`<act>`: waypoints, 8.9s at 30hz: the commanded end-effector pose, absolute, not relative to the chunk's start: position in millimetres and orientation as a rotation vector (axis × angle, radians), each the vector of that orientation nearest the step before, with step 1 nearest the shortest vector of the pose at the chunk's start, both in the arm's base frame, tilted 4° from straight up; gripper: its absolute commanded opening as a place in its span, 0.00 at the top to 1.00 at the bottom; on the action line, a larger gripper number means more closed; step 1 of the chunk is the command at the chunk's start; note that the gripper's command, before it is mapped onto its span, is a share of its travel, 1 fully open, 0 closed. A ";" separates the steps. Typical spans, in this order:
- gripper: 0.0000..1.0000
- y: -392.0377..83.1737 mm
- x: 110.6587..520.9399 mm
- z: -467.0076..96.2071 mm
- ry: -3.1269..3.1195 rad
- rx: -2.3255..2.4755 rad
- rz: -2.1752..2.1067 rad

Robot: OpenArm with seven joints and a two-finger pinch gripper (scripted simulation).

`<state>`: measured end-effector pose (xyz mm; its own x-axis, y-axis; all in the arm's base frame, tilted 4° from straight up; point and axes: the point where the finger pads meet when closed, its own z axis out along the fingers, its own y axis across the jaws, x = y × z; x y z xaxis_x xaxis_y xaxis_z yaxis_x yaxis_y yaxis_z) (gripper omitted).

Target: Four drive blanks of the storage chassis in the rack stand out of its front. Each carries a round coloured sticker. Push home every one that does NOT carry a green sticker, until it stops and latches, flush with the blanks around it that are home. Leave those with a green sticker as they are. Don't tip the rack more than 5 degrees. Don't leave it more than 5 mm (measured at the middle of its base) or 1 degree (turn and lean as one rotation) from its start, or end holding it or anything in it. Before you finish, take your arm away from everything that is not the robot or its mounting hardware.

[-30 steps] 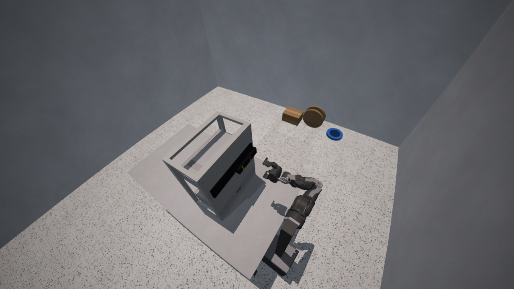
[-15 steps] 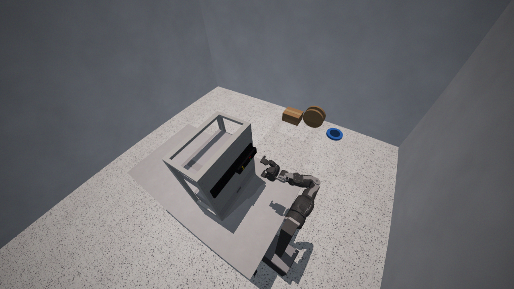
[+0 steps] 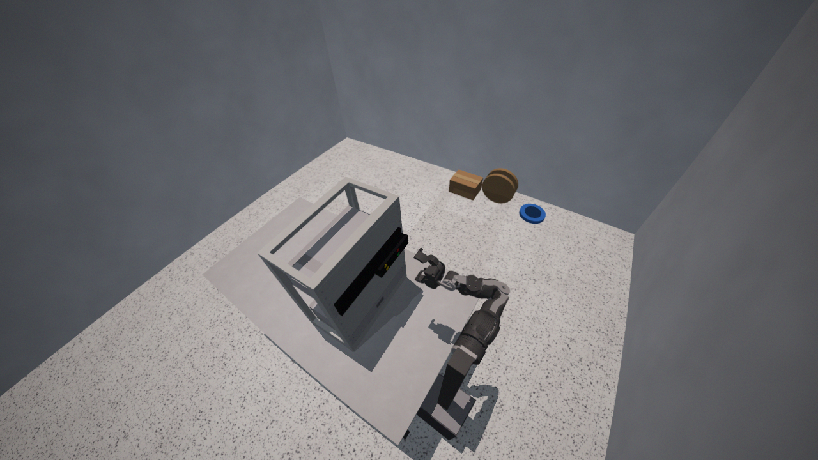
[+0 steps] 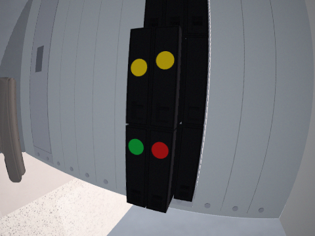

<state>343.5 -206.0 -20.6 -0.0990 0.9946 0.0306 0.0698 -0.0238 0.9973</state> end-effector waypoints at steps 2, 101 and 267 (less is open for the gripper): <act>0.00 -206.5 343.6 -20.3 1.323 1.233 1.265; 1.00 -173.8 362.3 -72.5 1.327 1.240 1.260; 1.00 -150.1 467.5 -82.7 1.329 1.242 1.261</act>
